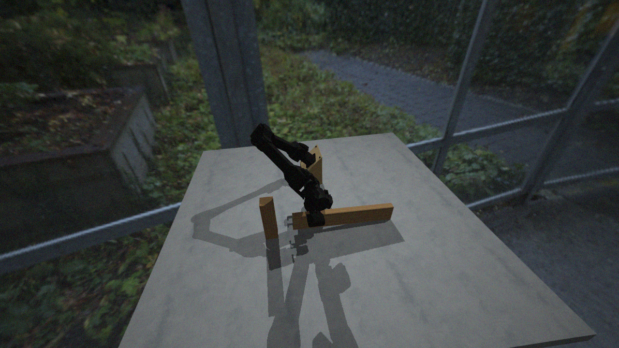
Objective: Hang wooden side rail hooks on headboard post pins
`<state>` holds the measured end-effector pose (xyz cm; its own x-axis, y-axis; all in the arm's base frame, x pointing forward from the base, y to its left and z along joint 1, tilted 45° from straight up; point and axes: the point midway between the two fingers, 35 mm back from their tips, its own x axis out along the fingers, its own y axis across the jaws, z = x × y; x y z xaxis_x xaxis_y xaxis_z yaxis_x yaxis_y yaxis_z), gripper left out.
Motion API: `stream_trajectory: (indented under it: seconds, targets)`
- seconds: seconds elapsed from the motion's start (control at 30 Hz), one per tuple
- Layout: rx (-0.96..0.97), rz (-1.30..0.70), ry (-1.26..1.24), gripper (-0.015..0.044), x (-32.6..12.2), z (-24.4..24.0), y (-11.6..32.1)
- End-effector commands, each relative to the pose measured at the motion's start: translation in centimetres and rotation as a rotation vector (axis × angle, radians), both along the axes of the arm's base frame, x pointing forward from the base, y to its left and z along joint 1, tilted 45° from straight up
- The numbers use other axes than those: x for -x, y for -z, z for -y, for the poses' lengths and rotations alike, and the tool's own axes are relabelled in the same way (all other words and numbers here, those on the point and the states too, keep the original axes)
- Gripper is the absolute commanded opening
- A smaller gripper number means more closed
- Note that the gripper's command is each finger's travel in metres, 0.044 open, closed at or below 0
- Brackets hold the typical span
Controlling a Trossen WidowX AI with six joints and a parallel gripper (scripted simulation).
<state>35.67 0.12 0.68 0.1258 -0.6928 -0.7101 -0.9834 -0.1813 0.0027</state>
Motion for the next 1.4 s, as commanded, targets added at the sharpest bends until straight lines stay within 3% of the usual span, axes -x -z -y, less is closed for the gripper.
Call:
stream_trajectory:
  seconds: [0.0,1.37]
  targets:
    - [-0.004,0.013,-0.009,0.0,-0.14,-0.24,-0.49]
    - [-0.004,0.013,-0.009,0.0,-0.48,-0.12,-0.98]
